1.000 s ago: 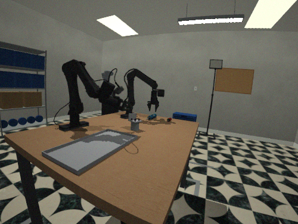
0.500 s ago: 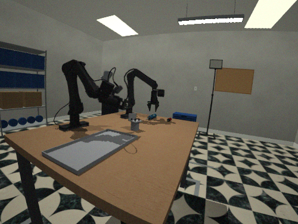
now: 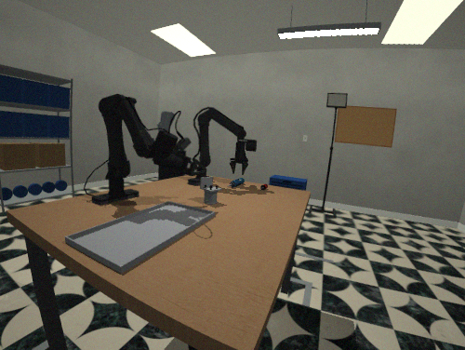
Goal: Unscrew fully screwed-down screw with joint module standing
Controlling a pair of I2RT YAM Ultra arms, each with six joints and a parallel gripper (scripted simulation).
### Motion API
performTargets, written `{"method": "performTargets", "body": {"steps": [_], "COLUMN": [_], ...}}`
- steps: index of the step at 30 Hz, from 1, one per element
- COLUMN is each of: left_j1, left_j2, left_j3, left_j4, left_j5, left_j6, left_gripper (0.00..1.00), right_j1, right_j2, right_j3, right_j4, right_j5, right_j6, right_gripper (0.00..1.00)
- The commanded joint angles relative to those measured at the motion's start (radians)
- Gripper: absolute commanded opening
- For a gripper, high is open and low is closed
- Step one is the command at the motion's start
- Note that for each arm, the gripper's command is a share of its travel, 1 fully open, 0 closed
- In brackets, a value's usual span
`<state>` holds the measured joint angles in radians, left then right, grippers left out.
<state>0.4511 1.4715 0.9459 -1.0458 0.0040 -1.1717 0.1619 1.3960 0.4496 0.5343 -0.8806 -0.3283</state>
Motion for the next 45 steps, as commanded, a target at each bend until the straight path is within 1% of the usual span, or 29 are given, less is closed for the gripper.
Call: {"method": "performTargets", "body": {"steps": [1,3,4,5,7,19,21,22,24,36,38,39,41,45], "left_j1": [-0.002,-0.002,-0.002,-0.002,-0.002,-0.002,-0.002,-0.002,-0.002,-0.002,-0.002,-0.002,-0.002,-0.002], "left_j2": [-0.006,-0.006,-0.006,-0.006,-0.006,-0.006,-0.006,-0.006,-0.006,-0.006,-0.006,-0.006,-0.006,-0.006], "left_j3": [0.005,0.005,0.005,0.005,0.005,0.005,0.005,0.005,0.005,0.005,0.005,0.005,0.005,0.005], "left_j4": [0.001,0.001,0.001,0.001,0.001,0.001,0.001,0.001,0.001,0.001,0.001,0.001,0.001,0.001], "left_j5": [0.001,0.001,0.001,0.001,0.001,0.001,0.001,0.001,0.001,0.001,0.001,0.001,0.001,0.001], "left_j6": [-0.009,-0.009,-0.009,-0.009,-0.009,-0.009,-0.009,-0.009,-0.009,-0.009,-0.009,-0.009,-0.009,-0.009], "left_gripper": [0.65,0.65,0.65,0.65,0.65,0.65,0.65,0.65,0.65,0.65,0.65,0.65,0.65,0.65], "right_j1": [-0.013,-0.013,-0.003,-0.013,-0.013,-0.013,-0.003,-0.013,-0.013,-0.012,-0.003,-0.013,-0.013,-0.012], "right_j2": [0.042,0.056,0.043,0.059,0.059,0.195,0.187,0.203,0.203,0.37,0.363,0.379,0.379,0.436], "right_j3": [-0.031,-0.036,-0.016,-0.037,-0.037,-0.089,-0.069,-0.09,-0.09,-0.123,-0.102,-0.123,-0.123,-0.13], "right_j4": [0.064,0.084,0.08,0.089,0.089,0.272,0.276,0.285,0.285,0.477,0.484,0.493,0.493,0.555], "right_j5": [-0.015,-0.015,-0.007,-0.015,-0.015,-0.014,-0.007,-0.015,-0.015,-0.014,-0.007,-0.015,-0.015,-0.015], "right_j6": [-0.009,-0.008,-0.003,-0.006,-0.006,-0.01,-0.004,-0.006,-0.006,-0.01,-0.005,-0.006,-0.006,-0.007], "right_gripper": [0.86,0.86,0.86,0.86,0.86,0.86,0.86,0.86,0.86,0.86,0.86,0.86,0.86,0.86]}}
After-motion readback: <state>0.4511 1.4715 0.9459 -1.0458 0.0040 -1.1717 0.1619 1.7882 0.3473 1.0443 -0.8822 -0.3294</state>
